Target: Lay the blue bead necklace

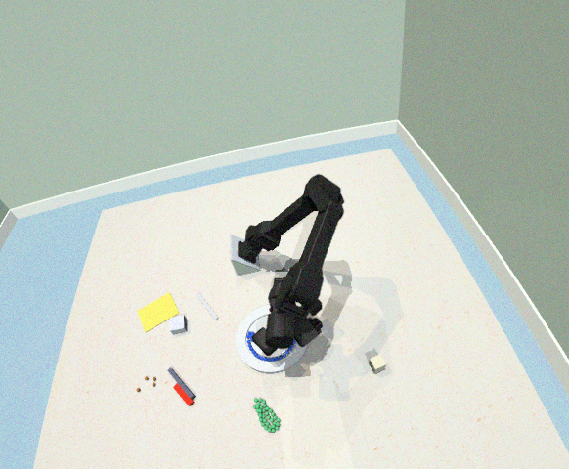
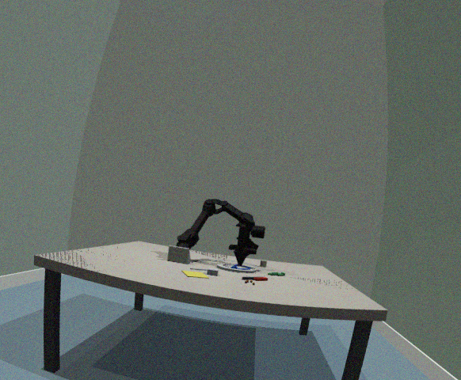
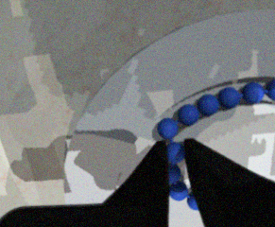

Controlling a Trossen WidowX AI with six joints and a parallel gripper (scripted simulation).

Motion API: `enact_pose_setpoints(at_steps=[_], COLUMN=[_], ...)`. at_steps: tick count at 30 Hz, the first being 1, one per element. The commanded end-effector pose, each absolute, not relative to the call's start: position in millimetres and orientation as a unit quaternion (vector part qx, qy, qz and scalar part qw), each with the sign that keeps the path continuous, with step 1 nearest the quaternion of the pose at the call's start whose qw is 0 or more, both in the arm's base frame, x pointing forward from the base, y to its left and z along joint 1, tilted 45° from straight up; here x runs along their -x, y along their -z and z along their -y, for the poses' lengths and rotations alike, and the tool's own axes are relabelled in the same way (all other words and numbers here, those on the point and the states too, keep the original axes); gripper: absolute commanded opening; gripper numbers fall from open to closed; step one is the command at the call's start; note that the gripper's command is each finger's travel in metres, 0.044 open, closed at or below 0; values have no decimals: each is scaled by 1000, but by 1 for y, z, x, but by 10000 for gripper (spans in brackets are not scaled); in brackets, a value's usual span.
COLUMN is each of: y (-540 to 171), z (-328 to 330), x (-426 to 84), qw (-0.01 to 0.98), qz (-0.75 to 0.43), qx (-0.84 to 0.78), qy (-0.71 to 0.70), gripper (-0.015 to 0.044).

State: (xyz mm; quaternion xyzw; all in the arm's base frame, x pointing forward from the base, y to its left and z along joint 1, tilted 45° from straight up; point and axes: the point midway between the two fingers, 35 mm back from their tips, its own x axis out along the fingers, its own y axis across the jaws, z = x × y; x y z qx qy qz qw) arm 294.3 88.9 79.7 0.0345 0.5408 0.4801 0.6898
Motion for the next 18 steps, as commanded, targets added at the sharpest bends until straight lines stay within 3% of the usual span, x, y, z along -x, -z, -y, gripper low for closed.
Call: enact_pose_setpoints(at_steps=[1, 18], y=[-80, -91], z=[-89, -91], x=[-294, -289], qw=[690, 688], qz=[-541, -542], qx=[-34, -39], qy=[-480, -481], gripper=[0, 0])
